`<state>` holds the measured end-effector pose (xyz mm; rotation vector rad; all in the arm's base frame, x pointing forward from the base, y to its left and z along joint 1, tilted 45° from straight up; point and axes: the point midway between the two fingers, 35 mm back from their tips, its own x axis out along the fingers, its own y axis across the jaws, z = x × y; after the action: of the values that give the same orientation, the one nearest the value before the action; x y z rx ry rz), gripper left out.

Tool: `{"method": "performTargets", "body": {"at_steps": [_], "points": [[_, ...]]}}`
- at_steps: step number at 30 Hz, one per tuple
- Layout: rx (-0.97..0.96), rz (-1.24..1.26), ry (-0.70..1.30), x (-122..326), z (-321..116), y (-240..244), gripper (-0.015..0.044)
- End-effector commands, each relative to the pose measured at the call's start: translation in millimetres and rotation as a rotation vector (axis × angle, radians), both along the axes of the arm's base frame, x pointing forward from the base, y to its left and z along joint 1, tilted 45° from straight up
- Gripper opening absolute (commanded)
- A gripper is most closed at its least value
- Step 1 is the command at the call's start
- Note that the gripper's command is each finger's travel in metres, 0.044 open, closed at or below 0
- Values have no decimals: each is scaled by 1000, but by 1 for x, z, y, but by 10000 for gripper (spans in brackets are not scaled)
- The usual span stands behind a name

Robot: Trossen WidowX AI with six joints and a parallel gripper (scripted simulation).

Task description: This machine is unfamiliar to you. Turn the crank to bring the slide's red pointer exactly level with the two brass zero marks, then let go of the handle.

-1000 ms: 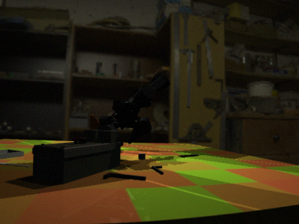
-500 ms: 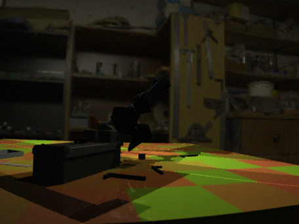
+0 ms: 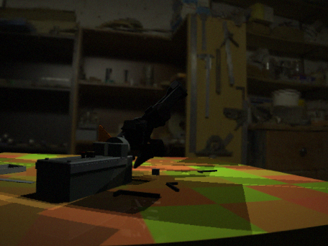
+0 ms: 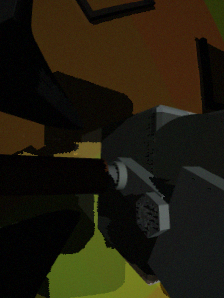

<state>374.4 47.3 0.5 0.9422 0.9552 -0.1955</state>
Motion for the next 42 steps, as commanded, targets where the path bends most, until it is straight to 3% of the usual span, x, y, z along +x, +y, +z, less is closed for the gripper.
{"method": "performTargets", "body": {"at_steps": [1,7,42], "points": [[-1,-5,-2,0,0,-1,151],[-1,-5,-2,0,0,-1,0],[-1,-5,-2,6,10,3,0]]}}
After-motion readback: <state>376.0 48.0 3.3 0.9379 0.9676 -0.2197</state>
